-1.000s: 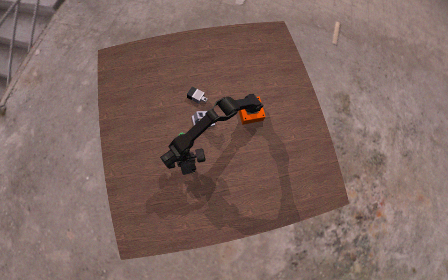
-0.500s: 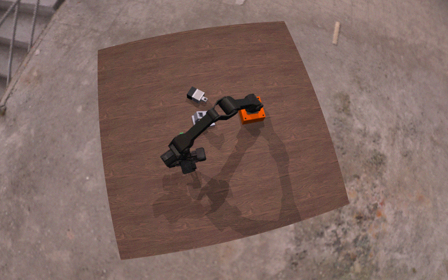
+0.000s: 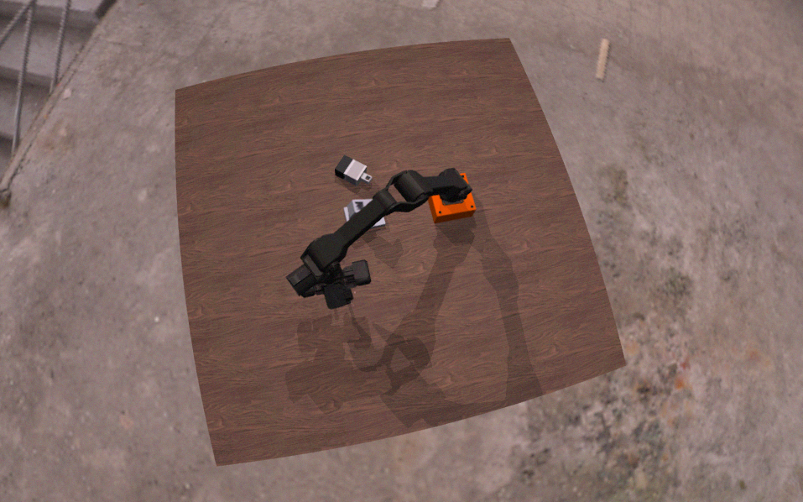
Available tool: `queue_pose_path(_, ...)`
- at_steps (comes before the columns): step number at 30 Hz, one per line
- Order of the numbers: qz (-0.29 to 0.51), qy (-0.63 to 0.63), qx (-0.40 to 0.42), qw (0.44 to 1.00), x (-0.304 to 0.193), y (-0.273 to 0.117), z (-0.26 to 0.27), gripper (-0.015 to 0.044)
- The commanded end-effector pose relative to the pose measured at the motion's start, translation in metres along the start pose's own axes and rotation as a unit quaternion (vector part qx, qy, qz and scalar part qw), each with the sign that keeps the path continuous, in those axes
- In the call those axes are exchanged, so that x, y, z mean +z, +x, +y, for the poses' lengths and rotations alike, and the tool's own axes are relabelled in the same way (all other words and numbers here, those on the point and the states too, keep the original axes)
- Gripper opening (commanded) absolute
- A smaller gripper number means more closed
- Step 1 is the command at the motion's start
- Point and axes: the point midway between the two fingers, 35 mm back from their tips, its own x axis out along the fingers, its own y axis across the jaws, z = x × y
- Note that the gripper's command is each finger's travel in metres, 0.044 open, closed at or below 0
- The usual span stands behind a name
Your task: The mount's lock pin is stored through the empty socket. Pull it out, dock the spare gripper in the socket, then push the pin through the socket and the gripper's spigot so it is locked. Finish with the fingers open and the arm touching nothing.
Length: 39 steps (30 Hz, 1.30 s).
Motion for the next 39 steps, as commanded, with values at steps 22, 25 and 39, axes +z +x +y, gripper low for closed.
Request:
queue_pose_path(22, 0.03, -0.01, -0.06, 0.998, -0.047, -0.089, 0.001, 0.018)
queue_pose_path(25, 0.03, -0.01, -0.06, 0.998, -0.047, -0.089, 0.001, 0.018)
queue_pose_path(39, 0.03, -0.01, -0.06, 0.998, -0.059, -0.02, -0.007, 0.018)
